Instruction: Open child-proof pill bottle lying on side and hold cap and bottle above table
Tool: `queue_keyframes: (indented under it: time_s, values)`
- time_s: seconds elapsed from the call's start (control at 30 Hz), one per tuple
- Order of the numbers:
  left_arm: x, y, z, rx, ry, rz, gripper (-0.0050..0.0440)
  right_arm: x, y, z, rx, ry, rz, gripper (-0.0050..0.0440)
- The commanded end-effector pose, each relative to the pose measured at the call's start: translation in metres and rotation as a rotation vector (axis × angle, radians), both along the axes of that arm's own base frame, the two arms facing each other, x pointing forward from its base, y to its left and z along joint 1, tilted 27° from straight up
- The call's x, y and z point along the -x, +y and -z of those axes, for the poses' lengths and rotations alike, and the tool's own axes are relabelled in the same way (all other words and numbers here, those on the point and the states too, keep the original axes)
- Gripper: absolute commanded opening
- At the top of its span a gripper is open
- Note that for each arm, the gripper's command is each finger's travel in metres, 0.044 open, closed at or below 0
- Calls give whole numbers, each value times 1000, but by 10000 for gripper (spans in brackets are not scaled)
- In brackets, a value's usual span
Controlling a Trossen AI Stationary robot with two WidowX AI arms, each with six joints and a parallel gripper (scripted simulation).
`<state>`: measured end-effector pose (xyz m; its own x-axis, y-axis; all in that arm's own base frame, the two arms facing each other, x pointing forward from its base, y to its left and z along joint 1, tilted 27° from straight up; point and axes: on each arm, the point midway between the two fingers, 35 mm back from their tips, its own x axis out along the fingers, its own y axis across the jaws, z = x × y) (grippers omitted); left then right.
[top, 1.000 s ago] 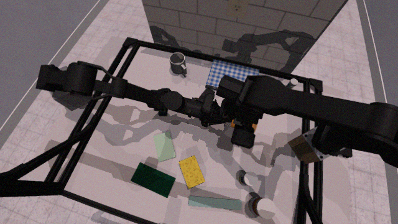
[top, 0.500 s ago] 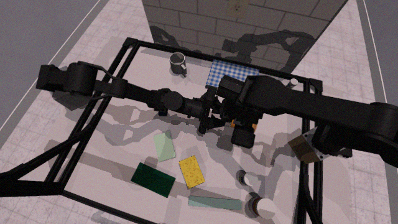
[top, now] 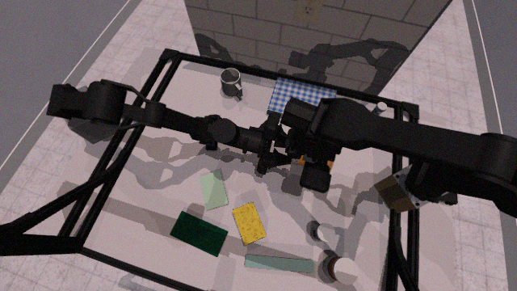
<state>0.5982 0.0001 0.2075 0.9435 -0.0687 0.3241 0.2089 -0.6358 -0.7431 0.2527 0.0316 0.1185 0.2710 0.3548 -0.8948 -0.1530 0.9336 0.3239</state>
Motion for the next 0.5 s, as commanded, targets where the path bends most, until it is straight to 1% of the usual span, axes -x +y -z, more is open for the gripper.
queue_keyframes:
  time_s: [0.0,0.37,0.47]
  values:
    - [8,-1,-3,10,-13,7,0,-6,-1,-4,3,-29,3,0]
    - [42,1,9,10,-13,7,0,-6,-1,-4,3,-29,3,0]
    - [46,1,10,10,-13,7,0,-6,-1,-4,3,-29,3,0]
